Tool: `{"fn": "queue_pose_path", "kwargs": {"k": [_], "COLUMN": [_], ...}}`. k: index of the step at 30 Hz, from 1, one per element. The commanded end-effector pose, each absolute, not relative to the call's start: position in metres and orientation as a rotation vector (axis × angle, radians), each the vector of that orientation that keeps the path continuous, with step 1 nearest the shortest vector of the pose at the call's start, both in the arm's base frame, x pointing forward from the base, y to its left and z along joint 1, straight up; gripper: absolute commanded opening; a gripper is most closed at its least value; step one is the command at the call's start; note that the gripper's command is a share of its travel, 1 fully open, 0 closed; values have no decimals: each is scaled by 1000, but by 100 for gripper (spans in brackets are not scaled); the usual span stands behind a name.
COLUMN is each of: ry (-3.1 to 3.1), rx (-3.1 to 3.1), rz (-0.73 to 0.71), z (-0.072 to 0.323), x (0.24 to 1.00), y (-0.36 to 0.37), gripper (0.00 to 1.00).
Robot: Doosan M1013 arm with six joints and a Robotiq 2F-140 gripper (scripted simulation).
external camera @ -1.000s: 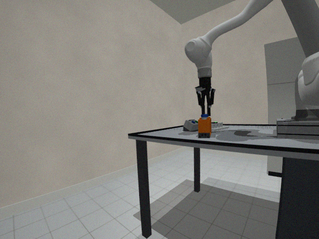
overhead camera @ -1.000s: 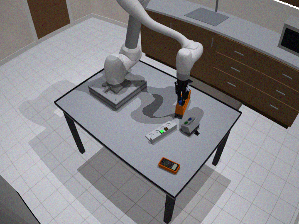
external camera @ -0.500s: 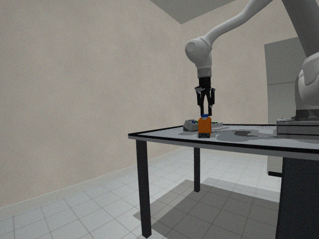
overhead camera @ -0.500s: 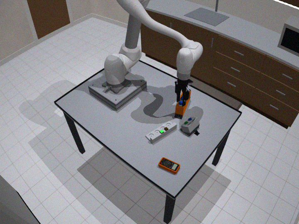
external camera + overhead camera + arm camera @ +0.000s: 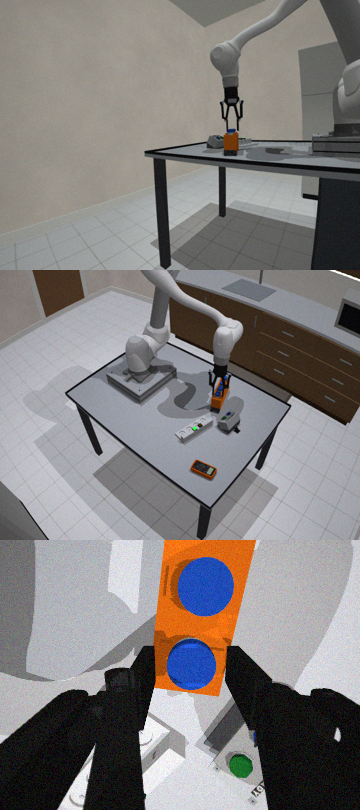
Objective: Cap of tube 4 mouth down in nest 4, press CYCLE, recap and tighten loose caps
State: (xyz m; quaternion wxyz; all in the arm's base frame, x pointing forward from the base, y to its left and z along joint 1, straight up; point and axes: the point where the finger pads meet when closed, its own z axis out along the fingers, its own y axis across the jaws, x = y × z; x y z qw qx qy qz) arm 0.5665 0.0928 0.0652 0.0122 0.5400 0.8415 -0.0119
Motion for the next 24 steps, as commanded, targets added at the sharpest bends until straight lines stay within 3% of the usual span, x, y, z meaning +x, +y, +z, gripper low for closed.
{"fn": "queue_pose_path", "kwargs": {"k": [1, 9, 10, 24], "ry": [2851, 2912, 2912, 2912], "rx": [1314, 1175, 1175, 1175], "rz": [-2, 1, 1, 1], "z": [66, 66, 66, 66], "x": [567, 567, 567, 567], "y": [93, 93, 93, 93], "gripper": [41, 41, 30, 30]}}
